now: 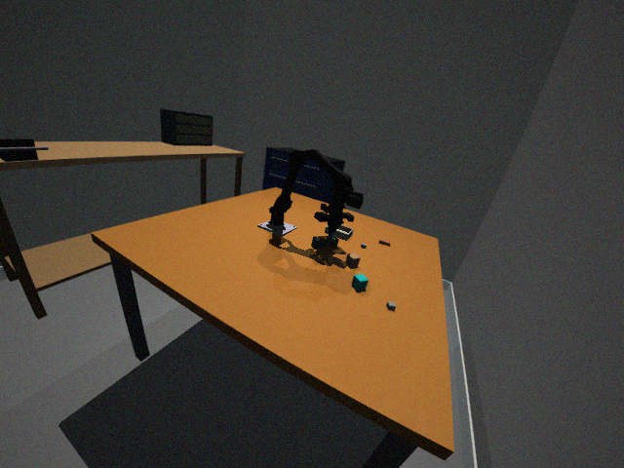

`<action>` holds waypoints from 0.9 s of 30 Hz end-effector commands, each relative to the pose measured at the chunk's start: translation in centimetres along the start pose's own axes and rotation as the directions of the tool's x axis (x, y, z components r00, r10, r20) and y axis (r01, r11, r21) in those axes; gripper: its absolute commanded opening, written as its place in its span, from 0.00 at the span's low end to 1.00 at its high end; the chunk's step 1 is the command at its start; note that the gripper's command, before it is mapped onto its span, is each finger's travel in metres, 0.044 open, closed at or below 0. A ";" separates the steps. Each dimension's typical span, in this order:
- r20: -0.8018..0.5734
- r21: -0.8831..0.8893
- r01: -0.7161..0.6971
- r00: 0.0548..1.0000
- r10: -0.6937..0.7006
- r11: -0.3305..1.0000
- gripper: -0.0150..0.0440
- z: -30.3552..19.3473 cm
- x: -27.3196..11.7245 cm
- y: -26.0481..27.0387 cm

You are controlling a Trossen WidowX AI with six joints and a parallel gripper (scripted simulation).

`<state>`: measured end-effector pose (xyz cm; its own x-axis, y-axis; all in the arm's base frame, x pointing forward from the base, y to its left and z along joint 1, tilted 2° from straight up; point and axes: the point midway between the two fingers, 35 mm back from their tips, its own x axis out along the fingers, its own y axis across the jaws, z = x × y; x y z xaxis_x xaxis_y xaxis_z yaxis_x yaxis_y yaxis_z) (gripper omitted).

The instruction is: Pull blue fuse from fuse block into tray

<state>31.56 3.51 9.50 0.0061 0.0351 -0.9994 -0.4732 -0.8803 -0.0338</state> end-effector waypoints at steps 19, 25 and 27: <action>0.003 0.000 0.005 1.000 -0.005 1.000 0.25 0.1 -1.4 0.0; 0.003 0.000 0.005 1.000 -0.005 1.000 0.25 0.1 -2.4 0.0; 0.003 0.000 0.005 1.000 -0.005 1.000 0.25 0.1 -2.8 0.0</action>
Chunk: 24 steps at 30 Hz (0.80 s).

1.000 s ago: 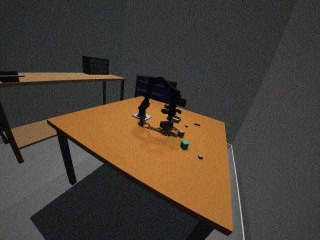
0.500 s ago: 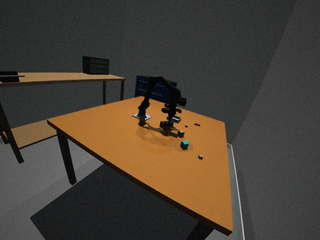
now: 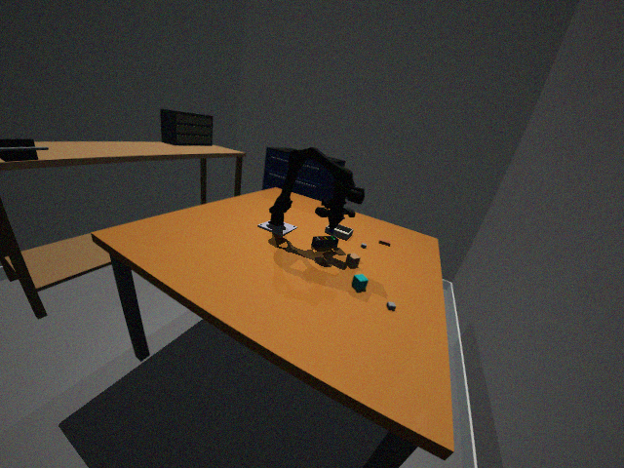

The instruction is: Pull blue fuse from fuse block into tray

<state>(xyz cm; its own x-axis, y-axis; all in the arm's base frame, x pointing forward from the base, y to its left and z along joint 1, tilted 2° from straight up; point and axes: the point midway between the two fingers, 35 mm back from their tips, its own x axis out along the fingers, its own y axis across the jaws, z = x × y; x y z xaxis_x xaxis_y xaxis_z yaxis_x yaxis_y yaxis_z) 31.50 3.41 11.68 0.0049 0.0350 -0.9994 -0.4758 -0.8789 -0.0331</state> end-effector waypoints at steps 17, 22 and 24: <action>0.003 -0.003 0.008 1.000 -0.008 1.000 0.25 3.0 -1.1 -5.1; 0.004 -0.003 0.010 1.000 -0.010 1.000 0.25 4.8 -1.1 -7.4; 0.005 -0.003 0.011 1.000 -0.011 1.000 0.25 5.6 -1.2 -8.2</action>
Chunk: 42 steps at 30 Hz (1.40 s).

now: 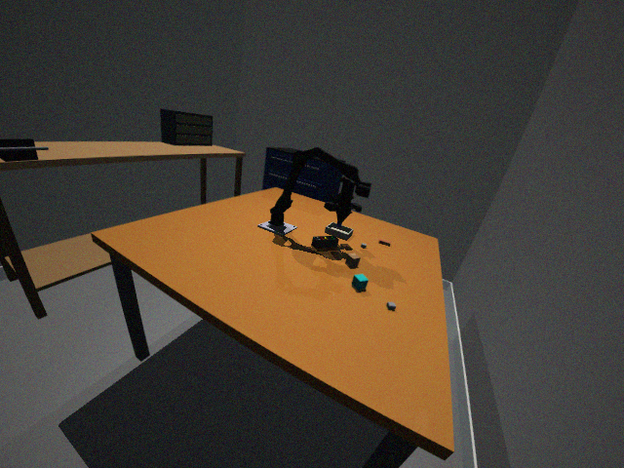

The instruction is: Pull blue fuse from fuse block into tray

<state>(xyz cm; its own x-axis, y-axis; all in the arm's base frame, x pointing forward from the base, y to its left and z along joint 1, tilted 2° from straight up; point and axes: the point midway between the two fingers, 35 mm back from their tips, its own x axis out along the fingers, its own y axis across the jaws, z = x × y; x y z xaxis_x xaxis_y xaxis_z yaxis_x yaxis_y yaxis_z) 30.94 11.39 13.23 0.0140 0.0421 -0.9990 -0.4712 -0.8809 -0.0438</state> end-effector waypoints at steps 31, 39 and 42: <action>0.017 0.002 0.006 1.000 -0.006 1.000 0.25 8.3 1.7 -7.3; 0.017 0.002 0.006 1.000 -0.006 1.000 0.25 8.4 3.0 -7.3; 0.017 0.002 0.006 1.000 -0.006 1.000 0.25 8.4 3.5 -7.3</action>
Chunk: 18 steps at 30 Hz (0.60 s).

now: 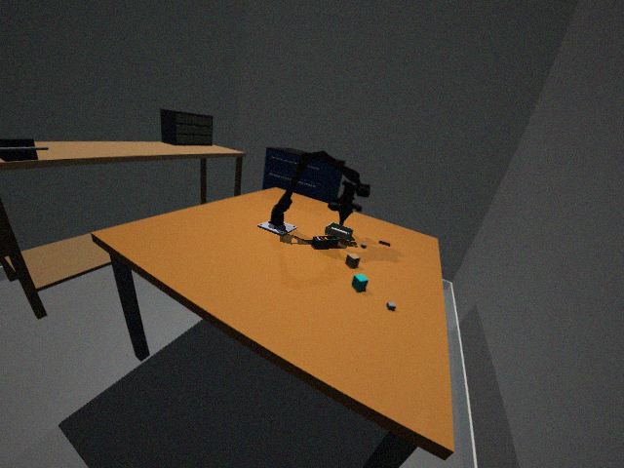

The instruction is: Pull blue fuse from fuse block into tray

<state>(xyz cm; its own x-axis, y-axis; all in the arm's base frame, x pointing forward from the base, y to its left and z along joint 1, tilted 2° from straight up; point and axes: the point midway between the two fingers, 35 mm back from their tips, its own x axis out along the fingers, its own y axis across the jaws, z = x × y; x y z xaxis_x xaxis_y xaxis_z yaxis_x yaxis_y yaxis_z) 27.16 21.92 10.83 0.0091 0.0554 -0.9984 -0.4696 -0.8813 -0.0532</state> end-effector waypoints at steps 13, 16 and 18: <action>0.001 0.000 -0.002 1.000 0.002 1.000 0.57 0.0 0.9 0.1; 0.001 0.000 -0.002 1.000 0.002 1.000 0.70 0.0 0.9 0.1; 0.001 0.000 -0.002 1.000 0.002 1.000 0.79 0.0 0.9 0.1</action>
<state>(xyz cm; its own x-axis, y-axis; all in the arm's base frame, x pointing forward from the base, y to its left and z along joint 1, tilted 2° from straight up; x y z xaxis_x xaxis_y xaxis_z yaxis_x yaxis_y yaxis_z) 27.12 21.93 9.94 0.0074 0.0540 -0.9985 -0.4697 -0.8814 -0.0511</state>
